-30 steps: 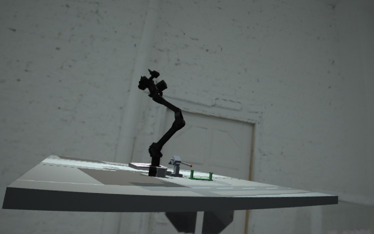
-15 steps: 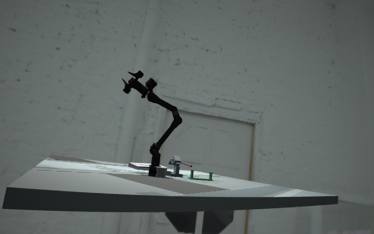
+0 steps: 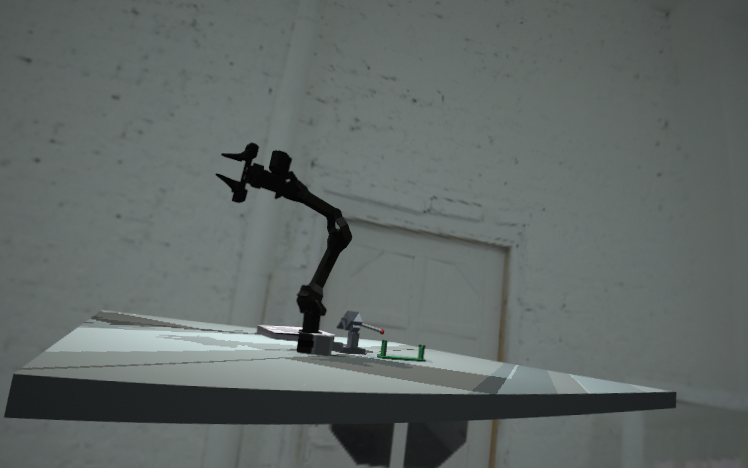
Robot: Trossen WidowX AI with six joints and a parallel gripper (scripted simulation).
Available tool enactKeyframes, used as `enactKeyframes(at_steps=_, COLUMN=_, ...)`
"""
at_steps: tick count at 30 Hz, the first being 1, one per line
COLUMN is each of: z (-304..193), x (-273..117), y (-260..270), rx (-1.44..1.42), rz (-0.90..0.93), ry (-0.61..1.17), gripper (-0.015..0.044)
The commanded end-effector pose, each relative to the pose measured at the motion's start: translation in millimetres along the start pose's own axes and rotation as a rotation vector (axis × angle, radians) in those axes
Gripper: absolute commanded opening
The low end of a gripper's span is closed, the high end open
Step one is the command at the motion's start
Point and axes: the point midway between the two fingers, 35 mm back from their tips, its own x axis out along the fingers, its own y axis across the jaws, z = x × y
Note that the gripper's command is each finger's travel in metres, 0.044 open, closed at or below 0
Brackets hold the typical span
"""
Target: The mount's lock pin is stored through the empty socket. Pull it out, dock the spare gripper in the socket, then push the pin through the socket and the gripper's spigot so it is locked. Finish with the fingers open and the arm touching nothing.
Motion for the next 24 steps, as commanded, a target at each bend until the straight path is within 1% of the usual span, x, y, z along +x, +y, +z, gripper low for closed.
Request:
enactKeyframes(at_steps=1, z=52.1, x=4.7, y=25.3, rx=0.024, rz=0.114, ry=-0.148, gripper=0.0300)
enactKeyframes(at_steps=6, z=125.4, x=-6.9, y=61.9, rx=0.024, rz=0.281, ry=-0.344, gripper=0.0300)
enactKeyframes(at_steps=11, z=194.4, x=-38.5, y=96.4, rx=-0.011, rz=0.448, ry=-0.532, gripper=0.0300)
enactKeyframes(at_steps=18, z=272.9, x=-110.5, y=140.1, rx=-0.119, rz=0.672, ry=-0.776, gripper=0.0300)
enactKeyframes(at_steps=24, z=315.9, x=-189.8, y=172.5, rx=-0.269, rz=0.847, ry=-0.958, gripper=0.0300)
